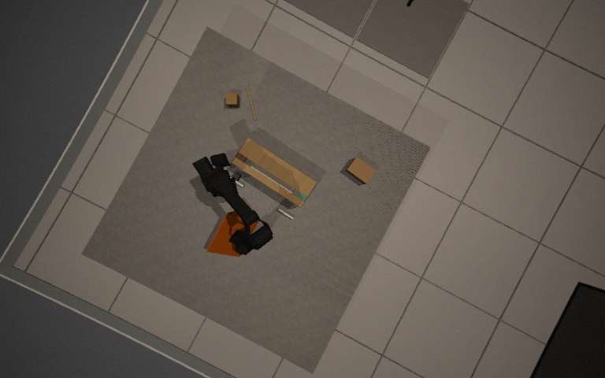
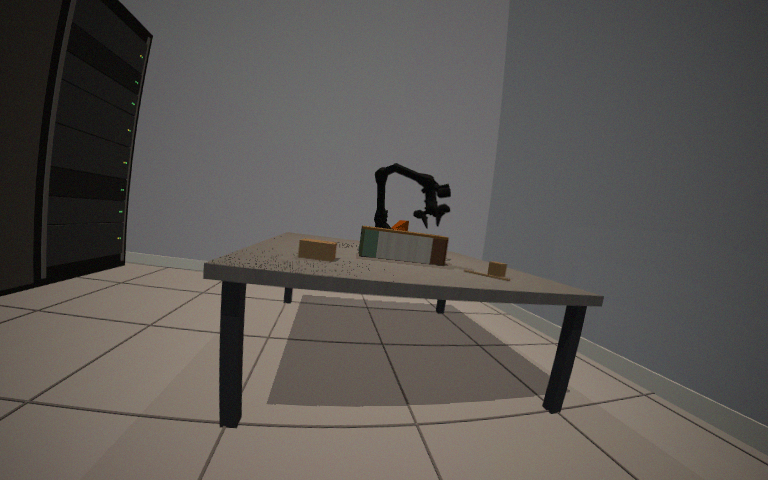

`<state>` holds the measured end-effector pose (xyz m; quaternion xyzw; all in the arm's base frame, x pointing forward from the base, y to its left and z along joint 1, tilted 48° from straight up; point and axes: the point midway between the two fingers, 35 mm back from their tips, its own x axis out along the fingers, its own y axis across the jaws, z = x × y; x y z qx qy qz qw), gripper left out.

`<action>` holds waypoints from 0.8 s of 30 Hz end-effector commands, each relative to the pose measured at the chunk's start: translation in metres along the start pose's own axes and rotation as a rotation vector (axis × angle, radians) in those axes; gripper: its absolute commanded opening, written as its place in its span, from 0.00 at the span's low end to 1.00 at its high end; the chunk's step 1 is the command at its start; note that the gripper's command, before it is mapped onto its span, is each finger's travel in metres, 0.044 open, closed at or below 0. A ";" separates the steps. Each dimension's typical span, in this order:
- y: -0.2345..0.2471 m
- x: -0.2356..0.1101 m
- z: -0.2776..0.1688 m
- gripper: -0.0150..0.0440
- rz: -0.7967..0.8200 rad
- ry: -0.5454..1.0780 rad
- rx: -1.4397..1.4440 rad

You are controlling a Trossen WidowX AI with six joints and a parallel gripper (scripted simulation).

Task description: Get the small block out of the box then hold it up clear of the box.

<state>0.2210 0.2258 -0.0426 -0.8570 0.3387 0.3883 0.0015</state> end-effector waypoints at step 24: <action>0.020 0.060 0.022 0.74 0.037 0.101 -0.795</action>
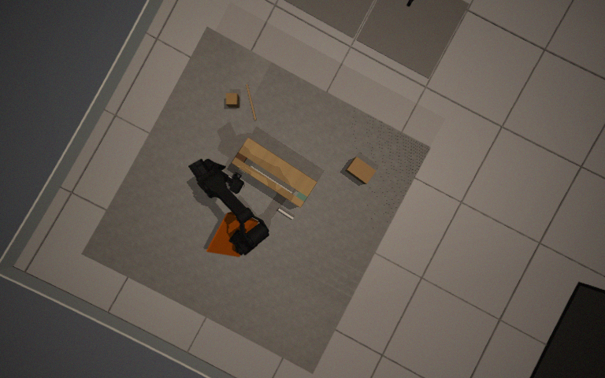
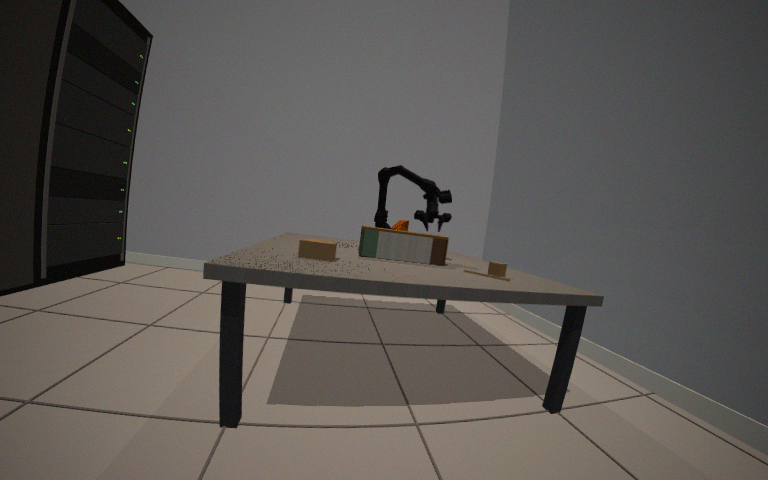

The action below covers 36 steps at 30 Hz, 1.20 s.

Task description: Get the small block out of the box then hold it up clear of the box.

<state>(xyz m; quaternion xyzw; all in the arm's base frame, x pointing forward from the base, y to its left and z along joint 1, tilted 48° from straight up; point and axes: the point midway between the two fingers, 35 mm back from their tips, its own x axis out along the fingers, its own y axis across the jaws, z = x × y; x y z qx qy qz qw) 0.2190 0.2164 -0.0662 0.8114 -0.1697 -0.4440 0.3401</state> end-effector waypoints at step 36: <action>0.011 0.106 0.052 0.74 0.030 -0.011 -0.023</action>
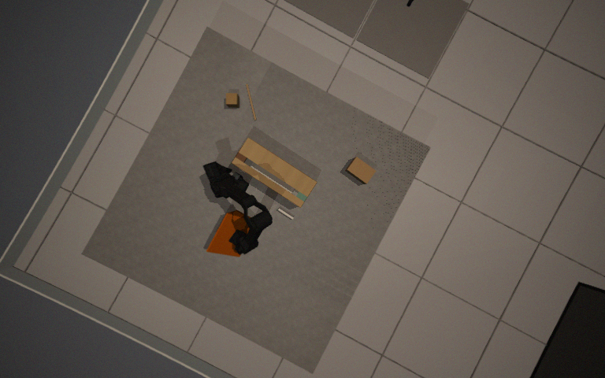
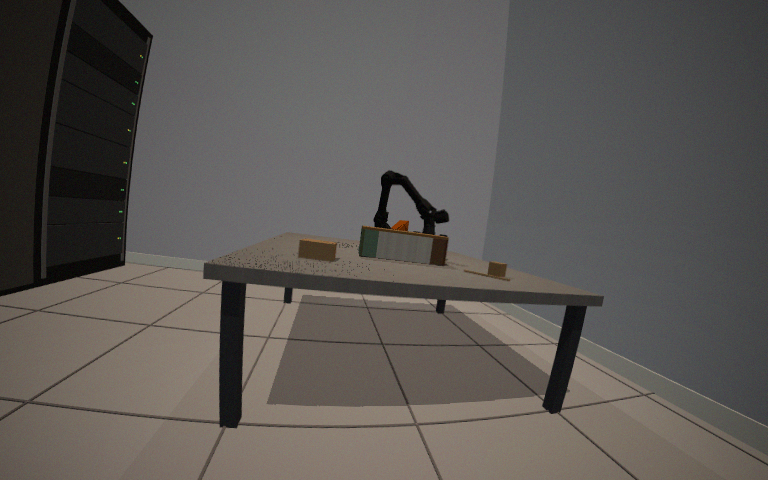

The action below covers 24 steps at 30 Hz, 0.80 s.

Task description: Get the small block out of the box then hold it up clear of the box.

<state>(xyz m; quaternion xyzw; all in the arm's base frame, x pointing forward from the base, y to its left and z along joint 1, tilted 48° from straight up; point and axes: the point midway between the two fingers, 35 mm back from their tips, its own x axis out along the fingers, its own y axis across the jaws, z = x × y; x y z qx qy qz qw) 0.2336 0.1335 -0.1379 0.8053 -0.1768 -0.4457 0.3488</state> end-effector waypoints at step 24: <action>0.003 0.023 0.012 0.35 0.013 0.000 -0.010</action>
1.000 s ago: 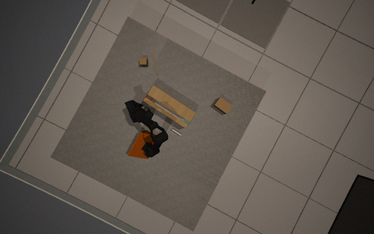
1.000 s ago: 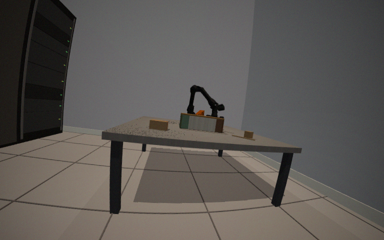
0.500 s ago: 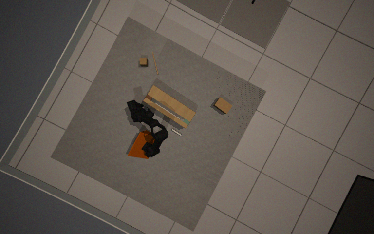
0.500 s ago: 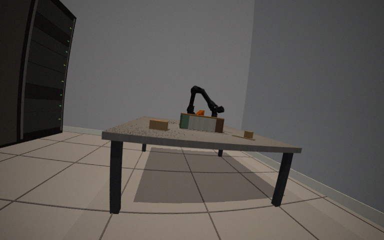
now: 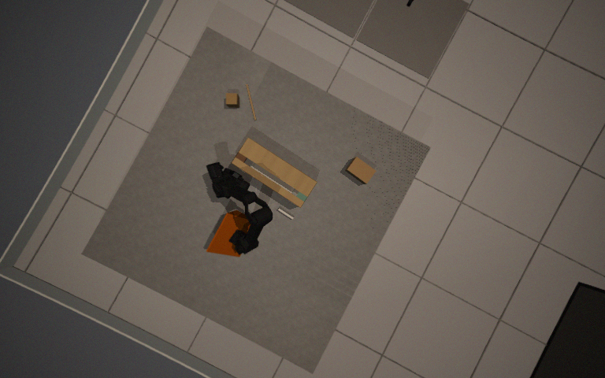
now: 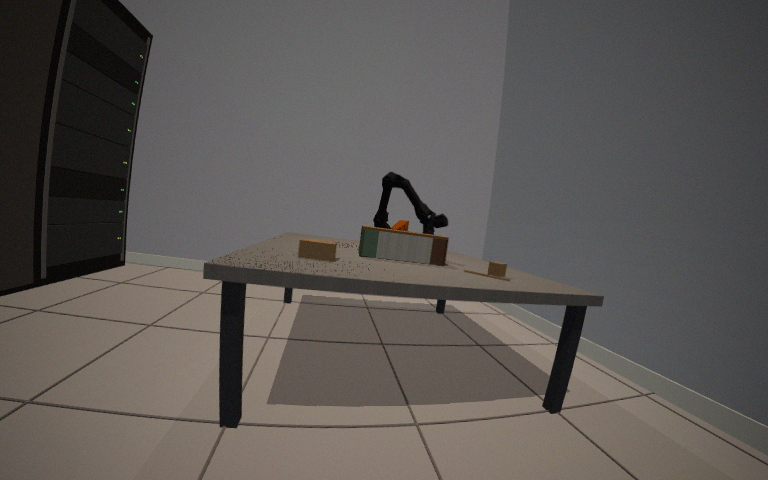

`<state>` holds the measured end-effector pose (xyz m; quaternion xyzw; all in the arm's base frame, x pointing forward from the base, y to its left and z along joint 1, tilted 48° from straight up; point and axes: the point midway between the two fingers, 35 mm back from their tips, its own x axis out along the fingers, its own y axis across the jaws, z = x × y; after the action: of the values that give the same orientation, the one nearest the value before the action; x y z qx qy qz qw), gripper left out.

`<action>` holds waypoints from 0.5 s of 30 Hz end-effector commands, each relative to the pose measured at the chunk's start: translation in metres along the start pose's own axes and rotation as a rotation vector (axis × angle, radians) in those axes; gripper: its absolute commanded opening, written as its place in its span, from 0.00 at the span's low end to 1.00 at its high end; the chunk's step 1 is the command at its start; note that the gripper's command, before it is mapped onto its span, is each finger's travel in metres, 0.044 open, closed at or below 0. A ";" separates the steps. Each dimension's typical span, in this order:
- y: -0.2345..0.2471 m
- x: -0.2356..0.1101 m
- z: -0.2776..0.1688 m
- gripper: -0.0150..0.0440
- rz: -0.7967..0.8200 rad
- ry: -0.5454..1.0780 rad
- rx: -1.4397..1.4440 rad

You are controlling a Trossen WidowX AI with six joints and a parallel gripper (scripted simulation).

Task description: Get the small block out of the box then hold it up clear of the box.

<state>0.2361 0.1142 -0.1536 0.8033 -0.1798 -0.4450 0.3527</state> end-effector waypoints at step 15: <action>-0.001 -0.057 -0.025 0.25 -0.003 -0.001 0.001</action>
<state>0.2288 0.1520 -0.1200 0.8026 -0.1778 -0.4440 0.3565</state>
